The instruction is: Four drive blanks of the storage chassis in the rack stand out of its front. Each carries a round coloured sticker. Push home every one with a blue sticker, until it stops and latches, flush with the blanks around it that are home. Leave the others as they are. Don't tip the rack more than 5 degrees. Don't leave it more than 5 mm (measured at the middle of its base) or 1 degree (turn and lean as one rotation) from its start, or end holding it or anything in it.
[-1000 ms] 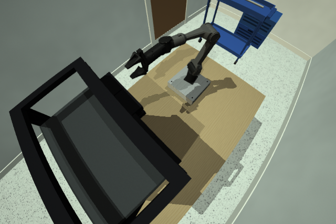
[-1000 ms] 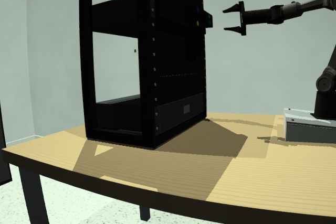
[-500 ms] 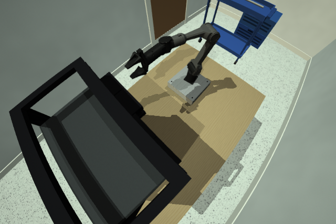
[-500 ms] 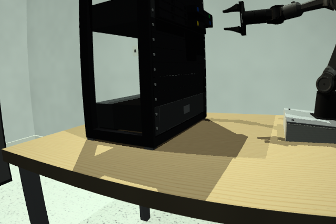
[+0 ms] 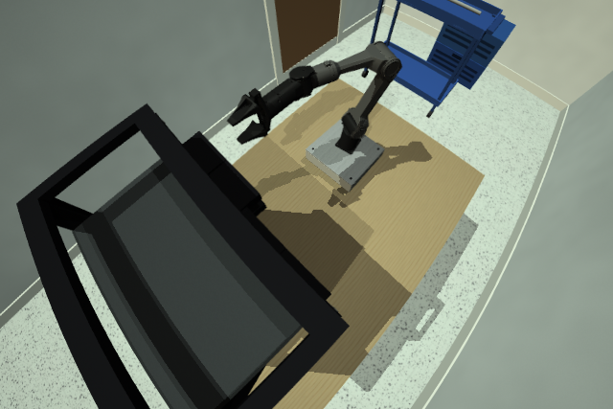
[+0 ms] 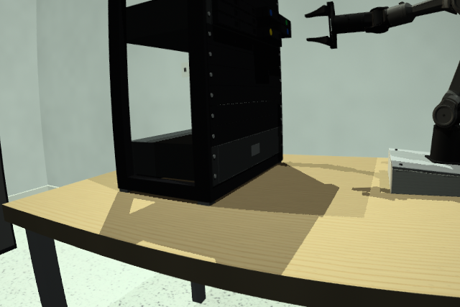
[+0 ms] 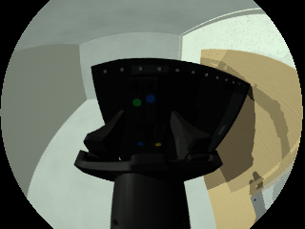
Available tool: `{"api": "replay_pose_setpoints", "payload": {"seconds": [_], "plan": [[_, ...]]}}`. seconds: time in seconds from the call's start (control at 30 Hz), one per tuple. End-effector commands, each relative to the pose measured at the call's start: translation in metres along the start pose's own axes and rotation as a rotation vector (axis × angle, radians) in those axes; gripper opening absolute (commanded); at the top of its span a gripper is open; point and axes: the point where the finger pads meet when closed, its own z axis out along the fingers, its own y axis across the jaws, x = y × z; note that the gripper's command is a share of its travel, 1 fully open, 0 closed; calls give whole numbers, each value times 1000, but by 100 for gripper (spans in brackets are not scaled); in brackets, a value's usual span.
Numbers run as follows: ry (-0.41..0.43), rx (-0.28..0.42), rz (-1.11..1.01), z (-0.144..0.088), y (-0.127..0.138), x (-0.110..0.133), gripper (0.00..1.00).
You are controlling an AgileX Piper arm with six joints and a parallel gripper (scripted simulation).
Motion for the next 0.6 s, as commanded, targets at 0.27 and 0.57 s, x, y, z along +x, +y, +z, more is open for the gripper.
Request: {"api": "replay_pose_setpoints", "payload": {"seconds": [0.27, 0.57], "plan": [[1, -5, -2, -1, 2, 1, 0], [1, -5, -2, -1, 2, 1, 0]]}}
